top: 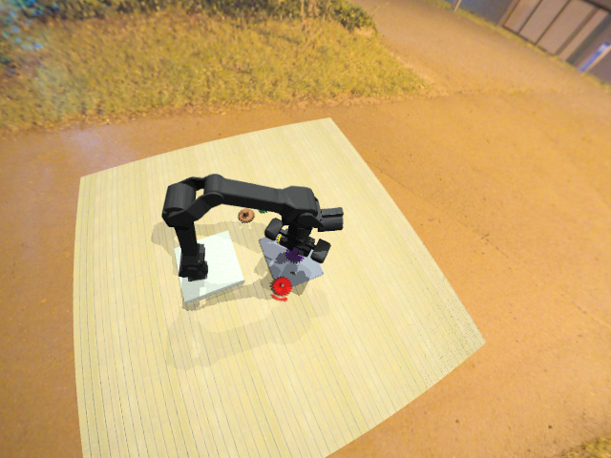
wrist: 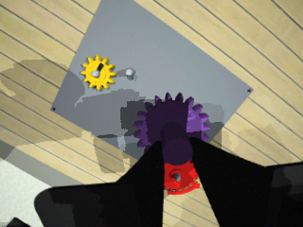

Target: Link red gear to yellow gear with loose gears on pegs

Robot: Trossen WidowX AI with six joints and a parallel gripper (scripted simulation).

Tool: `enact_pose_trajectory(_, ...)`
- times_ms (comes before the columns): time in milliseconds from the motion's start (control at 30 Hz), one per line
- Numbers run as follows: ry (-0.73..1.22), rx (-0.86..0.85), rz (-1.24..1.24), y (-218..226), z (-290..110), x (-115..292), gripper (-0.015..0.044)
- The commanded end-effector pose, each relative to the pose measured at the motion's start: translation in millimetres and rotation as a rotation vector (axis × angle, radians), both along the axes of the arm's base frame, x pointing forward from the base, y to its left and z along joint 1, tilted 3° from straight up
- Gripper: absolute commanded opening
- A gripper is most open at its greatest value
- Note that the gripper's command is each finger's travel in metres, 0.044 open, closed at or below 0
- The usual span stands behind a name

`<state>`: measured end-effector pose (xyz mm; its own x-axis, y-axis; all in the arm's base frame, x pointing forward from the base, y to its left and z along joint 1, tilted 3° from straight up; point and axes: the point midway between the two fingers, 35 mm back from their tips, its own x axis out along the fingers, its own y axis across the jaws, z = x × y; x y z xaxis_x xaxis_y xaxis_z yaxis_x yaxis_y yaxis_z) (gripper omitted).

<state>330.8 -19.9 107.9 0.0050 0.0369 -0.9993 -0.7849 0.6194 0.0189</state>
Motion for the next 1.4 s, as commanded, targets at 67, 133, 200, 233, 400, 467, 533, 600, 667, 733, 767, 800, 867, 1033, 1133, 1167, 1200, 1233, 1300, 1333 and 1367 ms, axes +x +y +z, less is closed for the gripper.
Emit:
enact_pose_trajectory(67,0.005,-0.003,0.004,-14.6,-7.3,-1.2,0.0)
enact_pose_trajectory(133,0.005,-0.003,0.004,-19.6,-9.3,-1.4,0.0)
enact_pose_trajectory(200,0.004,-0.003,0.005,-24.5,-11.3,-1.7,0.0)
enact_pose_trajectory(233,0.004,-0.003,0.005,-27.0,-12.4,-1.9,0.0)
enact_pose_trajectory(400,0.004,-0.003,0.006,-39.4,-17.4,-3.2,0.0)
enact_pose_trajectory(467,0.004,-0.003,0.007,-44.0,-19.3,-3.8,0.0)
enact_pose_trajectory(533,0.004,-0.003,0.007,-45.6,-20.0,-4.0,0.0)
enact_pose_trajectory(600,0.004,-0.003,0.007,-45.7,-19.4,-4.0,0.0)
enact_pose_trajectory(667,0.004,-0.003,0.007,-46.0,-18.1,-4.2,0.0)
enact_pose_trajectory(733,0.004,-0.003,0.007,-46.2,-17.1,-4.2,0.0)
enact_pose_trajectory(767,0.004,-0.003,0.007,-46.2,-17.1,-4.2,0.0)
enact_pose_trajectory(800,0.004,-0.003,0.007,-46.2,-17.1,-4.2,0.0)
enact_pose_trajectory(867,0.004,-0.003,0.007,-46.2,-17.1,-4.2,0.0)
enact_pose_trajectory(1033,0.004,-0.003,0.007,-46.2,-17.1,-4.2,0.0)
enact_pose_trajectory(1133,0.004,-0.003,0.007,-46.2,-17.1,-4.2,0.0)
enact_pose_trajectory(1167,0.004,-0.003,0.007,-46.2,-17.1,-4.2,0.0)
enact_pose_trajectory(1200,0.004,-0.003,0.007,-46.2,-17.1,-4.2,0.0)
enact_pose_trajectory(1233,0.004,-0.003,0.007,-46.1,-17.3,-4.1,0.0)
enact_pose_trajectory(1300,0.003,-0.003,0.012,-46.0,-17.9,-4.1,0.0)
enact_pose_trajectory(1333,0.003,-0.003,0.018,-46.0,-18.5,-4.0,0.0)
enact_pose_trajectory(1367,0.003,-0.003,0.026,-45.9,-19.3,-4.0,0.0)
